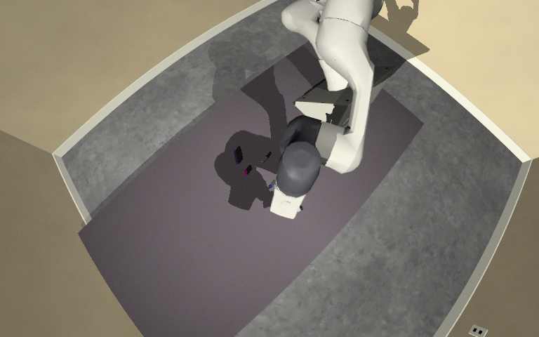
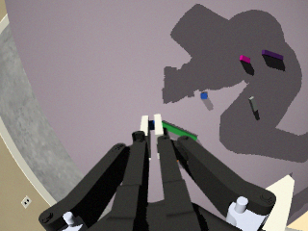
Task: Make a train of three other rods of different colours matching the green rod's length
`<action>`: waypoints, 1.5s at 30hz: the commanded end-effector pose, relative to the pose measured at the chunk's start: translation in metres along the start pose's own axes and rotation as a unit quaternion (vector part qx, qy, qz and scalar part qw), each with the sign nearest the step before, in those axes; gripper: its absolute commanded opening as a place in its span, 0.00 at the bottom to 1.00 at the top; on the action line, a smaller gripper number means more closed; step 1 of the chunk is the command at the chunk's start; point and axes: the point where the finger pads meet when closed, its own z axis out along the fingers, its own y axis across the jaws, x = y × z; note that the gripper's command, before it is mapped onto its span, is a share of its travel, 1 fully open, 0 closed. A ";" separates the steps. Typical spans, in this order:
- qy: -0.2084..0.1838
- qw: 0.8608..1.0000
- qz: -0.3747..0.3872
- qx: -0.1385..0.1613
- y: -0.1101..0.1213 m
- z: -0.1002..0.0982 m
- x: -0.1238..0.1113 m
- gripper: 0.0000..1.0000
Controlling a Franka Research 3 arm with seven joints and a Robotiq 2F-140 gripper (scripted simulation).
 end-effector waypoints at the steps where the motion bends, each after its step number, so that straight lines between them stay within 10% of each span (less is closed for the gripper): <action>1: -0.007 1.000 0.004 -0.011 0.007 -0.005 -0.004 0.03; 12: -0.006 1.000 0.004 -0.012 0.009 -0.006 -0.002 0.03; 23: 0.034 0.999 0.016 -0.029 0.088 -0.038 0.055 0.03; 35: 0.057 0.997 0.033 -0.047 0.230 -0.066 0.100 0.03; 45: 0.027 0.999 0.022 -0.036 0.339 -0.043 0.071 0.03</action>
